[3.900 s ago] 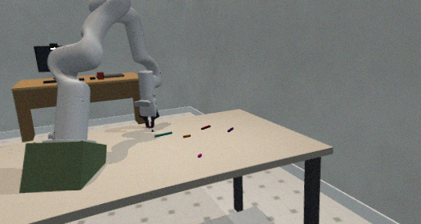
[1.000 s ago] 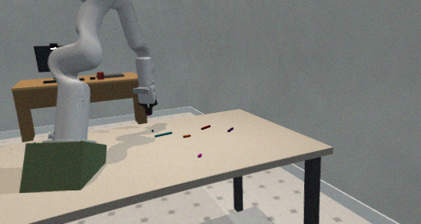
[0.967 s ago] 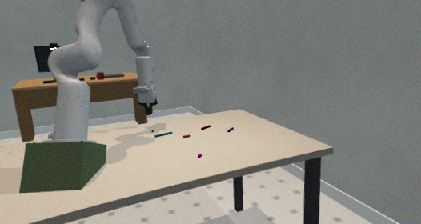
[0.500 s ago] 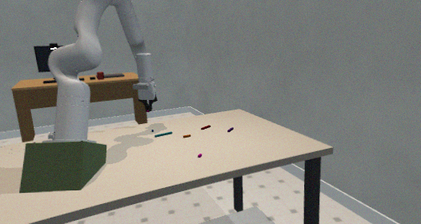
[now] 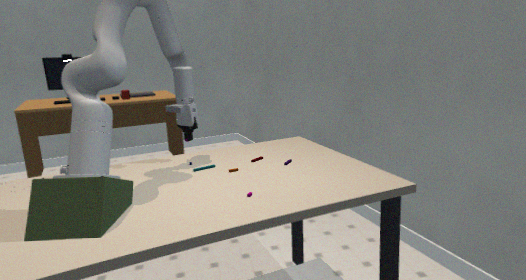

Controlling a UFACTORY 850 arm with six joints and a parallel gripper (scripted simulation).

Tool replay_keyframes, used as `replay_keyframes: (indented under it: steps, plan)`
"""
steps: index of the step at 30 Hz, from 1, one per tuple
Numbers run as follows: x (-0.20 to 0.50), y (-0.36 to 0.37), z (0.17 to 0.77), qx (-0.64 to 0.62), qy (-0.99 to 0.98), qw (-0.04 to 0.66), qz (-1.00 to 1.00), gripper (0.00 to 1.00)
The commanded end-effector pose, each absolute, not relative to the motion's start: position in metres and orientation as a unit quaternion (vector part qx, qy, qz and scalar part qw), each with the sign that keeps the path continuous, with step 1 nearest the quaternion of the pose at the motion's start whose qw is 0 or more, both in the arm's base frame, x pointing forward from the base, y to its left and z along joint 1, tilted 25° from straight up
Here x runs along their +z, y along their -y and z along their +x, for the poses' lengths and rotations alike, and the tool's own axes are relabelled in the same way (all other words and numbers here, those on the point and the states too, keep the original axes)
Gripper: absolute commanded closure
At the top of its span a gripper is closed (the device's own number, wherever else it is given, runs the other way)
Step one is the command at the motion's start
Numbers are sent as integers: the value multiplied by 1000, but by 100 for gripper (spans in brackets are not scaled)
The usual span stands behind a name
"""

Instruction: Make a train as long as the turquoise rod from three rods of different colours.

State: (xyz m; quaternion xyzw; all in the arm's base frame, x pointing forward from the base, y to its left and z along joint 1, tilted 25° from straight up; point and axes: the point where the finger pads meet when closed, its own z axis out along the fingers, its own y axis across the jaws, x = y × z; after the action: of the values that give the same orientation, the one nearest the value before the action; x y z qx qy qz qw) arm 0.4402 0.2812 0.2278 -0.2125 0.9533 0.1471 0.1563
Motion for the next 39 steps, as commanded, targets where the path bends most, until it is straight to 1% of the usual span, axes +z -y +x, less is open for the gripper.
replay_keyframes:
  steps: [1,10,12,13,21,39]
  plan:
    - [224,-269,442,156,-968,142,-132,96]
    - [216,-246,443,176,-977,118,14,96]
    - [216,-246,443,176,-977,118,14,96]
    - [213,-238,444,182,-975,110,61,96]
    - [207,-221,444,195,-961,89,177,96]
    - [202,-222,446,194,-961,88,178,96]
